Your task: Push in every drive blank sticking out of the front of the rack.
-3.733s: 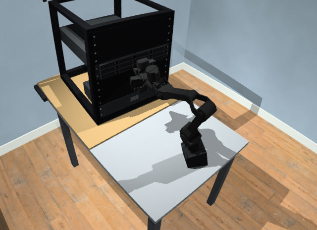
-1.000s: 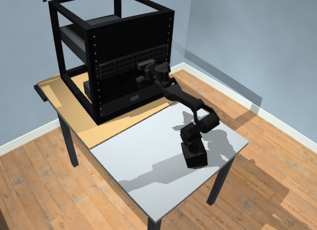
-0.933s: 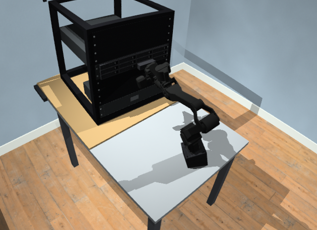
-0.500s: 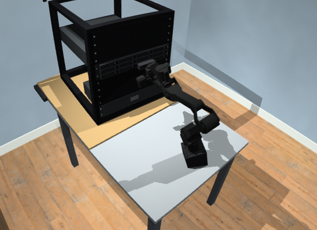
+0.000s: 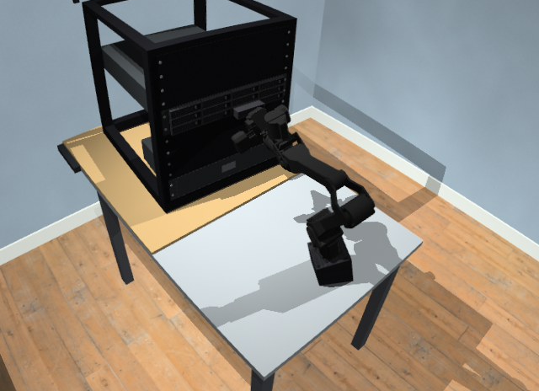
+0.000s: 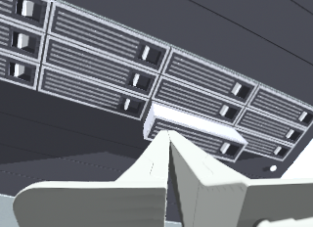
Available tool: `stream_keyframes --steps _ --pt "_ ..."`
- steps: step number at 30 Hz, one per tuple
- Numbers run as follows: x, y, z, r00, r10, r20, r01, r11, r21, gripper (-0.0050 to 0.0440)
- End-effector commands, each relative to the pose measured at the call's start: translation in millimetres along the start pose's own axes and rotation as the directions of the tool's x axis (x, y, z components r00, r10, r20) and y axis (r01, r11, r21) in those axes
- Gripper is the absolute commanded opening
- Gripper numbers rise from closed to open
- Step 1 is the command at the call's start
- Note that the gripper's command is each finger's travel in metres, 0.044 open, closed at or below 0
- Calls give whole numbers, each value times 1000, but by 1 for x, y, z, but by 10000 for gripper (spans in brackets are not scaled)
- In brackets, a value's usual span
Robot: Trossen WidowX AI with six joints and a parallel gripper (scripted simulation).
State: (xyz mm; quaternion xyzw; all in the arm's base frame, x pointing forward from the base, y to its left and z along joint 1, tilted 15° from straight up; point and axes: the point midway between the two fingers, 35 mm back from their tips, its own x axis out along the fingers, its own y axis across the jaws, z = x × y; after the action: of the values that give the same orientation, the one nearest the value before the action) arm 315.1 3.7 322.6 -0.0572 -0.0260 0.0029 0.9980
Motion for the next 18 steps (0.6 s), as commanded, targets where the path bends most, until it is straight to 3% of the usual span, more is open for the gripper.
stream_keyframes --steps 1,10,18 --pt "-4 3 2 1000 5 9 -4 997 -76 -50" --pt "-10 11 4 1000 19 21 -13 960 -279 -50" --pt "-18 21 6 998 39 38 -12 841 -541 -50"
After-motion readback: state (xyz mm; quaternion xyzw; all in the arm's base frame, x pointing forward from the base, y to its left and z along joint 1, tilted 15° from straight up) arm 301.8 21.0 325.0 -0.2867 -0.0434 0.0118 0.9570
